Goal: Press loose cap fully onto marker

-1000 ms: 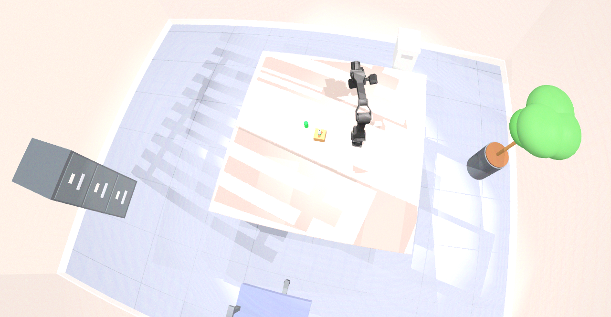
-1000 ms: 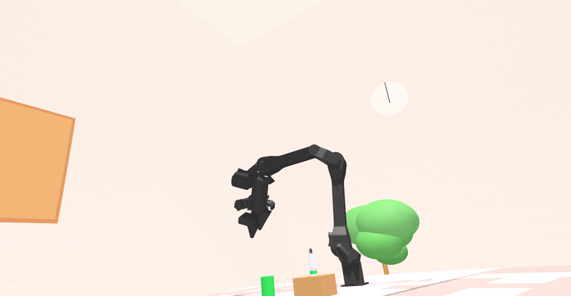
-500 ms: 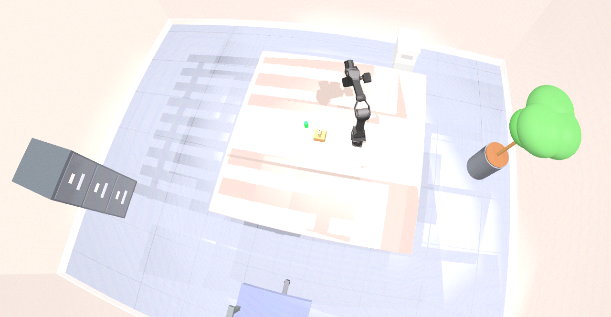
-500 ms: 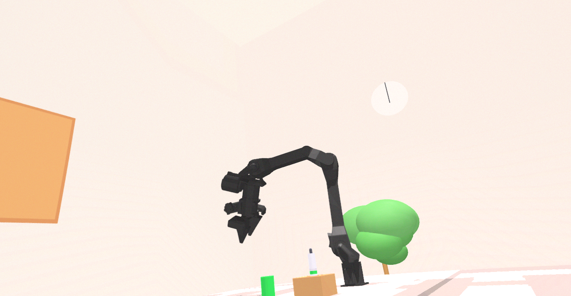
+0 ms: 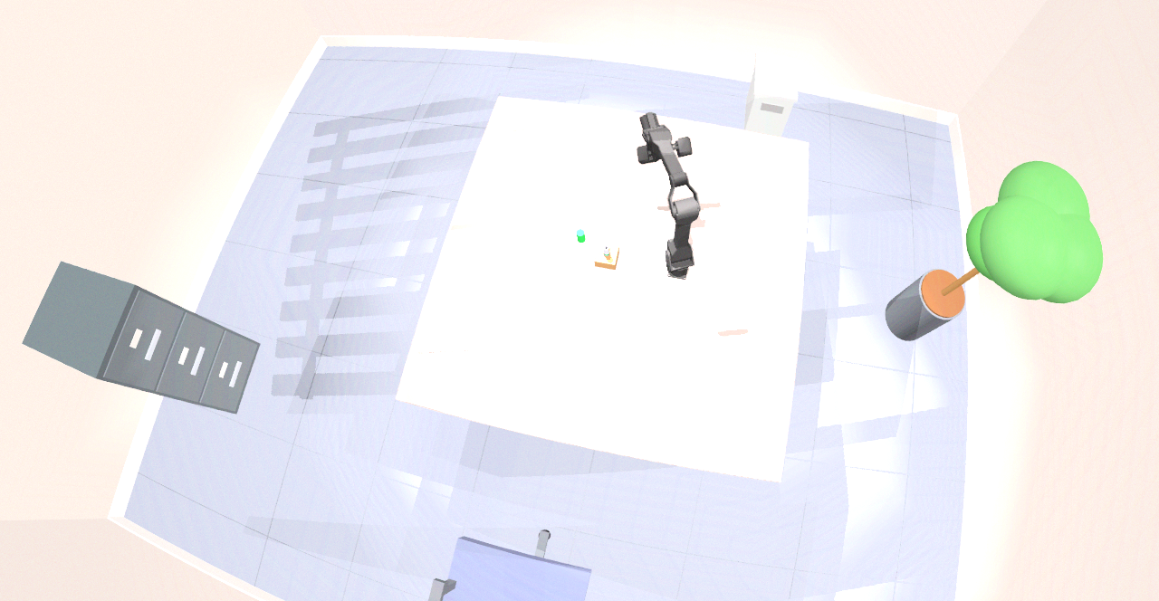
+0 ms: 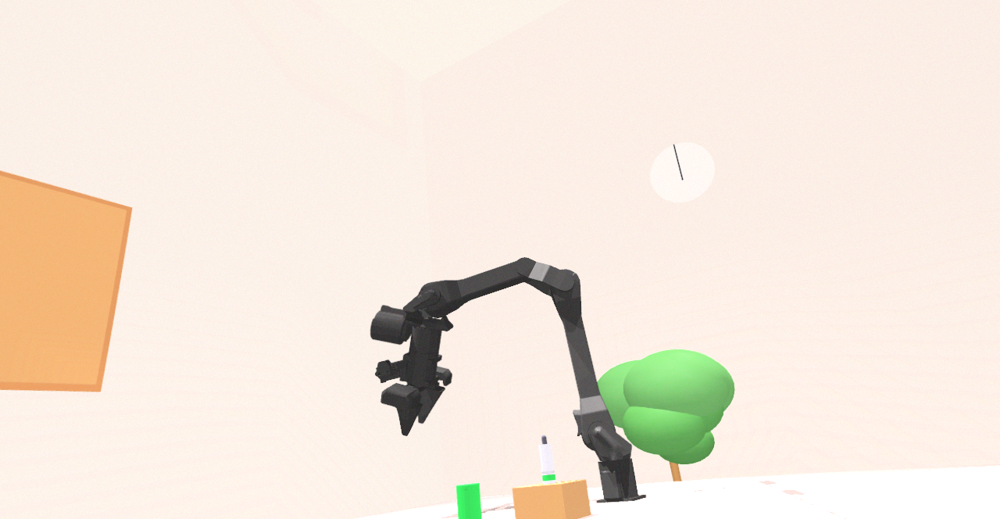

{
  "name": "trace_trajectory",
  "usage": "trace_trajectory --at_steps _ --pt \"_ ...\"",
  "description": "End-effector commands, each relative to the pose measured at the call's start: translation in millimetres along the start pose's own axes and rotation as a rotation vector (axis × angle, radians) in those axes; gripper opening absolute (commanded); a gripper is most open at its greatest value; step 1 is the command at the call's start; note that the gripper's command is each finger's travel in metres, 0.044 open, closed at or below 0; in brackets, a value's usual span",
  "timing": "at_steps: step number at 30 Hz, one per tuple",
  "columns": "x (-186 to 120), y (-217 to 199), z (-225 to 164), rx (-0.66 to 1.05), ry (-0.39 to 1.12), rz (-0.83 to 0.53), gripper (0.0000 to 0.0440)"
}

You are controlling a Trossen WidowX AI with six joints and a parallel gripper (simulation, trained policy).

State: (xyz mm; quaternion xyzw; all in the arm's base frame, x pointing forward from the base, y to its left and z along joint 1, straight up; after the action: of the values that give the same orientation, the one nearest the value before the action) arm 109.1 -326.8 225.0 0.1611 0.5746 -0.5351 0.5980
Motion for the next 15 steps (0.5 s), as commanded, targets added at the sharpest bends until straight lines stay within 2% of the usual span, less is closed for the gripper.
trace_trajectory --at_steps 1,15 --pt "2.7 8.7 5.1 0.001 0.002 0.017 0.0309" --pt "3.0 48.2 19.9 0.009 -0.001 0.079 0.0310"
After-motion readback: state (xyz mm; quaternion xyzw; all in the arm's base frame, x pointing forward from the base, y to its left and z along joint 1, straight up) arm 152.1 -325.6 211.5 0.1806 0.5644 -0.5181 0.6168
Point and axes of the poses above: the point midway between the two fingers, 35 mm back from their tips, its own x axis out along the fingers, its own y axis across the jaws, z = x × y, the point moved 4 cm from there along -x, back along the fingers, and after that the axes turned 14 degrees about -x, right-handed, at the moved point
